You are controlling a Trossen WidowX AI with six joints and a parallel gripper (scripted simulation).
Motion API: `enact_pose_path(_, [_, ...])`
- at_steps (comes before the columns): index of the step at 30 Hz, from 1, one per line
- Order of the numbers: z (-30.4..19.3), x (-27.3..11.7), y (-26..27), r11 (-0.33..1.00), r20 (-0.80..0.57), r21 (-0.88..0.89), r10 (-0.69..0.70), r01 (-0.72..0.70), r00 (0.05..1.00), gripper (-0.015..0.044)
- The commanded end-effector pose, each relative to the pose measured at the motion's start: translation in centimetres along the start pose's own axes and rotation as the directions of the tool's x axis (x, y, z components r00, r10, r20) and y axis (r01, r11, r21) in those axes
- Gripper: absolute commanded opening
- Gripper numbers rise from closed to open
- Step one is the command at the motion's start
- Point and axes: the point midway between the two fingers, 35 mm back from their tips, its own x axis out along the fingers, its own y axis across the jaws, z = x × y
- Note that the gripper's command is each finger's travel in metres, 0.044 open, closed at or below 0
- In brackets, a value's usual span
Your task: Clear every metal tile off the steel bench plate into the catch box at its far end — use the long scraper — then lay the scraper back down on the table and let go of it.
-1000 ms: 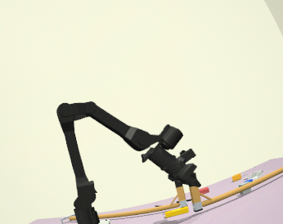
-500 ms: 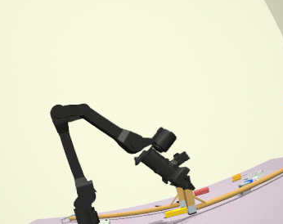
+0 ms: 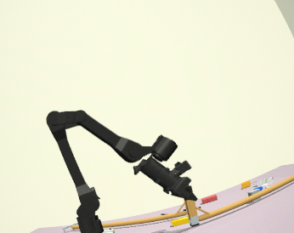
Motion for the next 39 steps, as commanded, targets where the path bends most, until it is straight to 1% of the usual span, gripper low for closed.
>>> enact_pose_path(1, [0.3,-0.3,-0.3,1.000,0.016,0.004,-0.003,0.003,1.000,0.0000])
enact_pose_path(25, [-0.7,-0.5,-3.3,1.000,0.009,0.016,-0.016,0.016,1.000,0.0000])
enact_pose_path(39, [0.0,-0.1,-3.9,1.000,0.007,0.020,-0.021,0.021,1.000,0.0000])
